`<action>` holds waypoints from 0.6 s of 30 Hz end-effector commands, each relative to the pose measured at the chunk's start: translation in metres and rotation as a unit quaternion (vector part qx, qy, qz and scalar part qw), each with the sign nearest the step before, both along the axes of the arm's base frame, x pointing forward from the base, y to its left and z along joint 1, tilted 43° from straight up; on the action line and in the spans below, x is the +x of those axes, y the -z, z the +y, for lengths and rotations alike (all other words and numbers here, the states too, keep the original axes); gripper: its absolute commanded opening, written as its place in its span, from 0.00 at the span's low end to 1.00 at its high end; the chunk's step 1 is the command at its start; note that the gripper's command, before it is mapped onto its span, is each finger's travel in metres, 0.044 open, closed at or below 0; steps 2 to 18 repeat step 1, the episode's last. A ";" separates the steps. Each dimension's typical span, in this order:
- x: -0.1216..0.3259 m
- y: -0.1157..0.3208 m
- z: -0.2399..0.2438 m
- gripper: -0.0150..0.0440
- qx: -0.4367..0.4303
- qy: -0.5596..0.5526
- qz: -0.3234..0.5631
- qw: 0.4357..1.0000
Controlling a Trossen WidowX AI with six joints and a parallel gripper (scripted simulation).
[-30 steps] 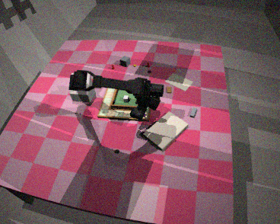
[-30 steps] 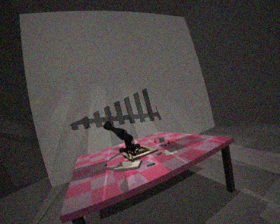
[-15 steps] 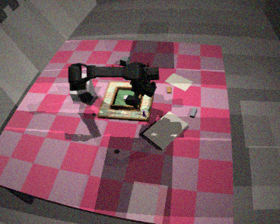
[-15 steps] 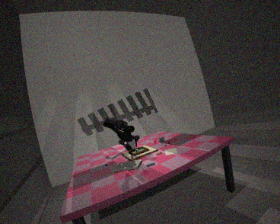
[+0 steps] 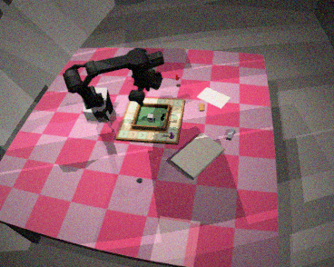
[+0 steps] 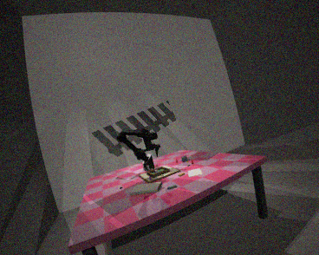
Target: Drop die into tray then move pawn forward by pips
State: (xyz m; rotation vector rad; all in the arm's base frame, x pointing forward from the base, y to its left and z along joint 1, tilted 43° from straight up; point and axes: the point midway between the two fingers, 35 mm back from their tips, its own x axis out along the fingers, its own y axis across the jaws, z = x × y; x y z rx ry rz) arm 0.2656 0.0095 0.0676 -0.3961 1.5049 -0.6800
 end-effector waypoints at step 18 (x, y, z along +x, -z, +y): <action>0.002 -0.001 0.001 1.00 0.000 -0.005 0.000 1.000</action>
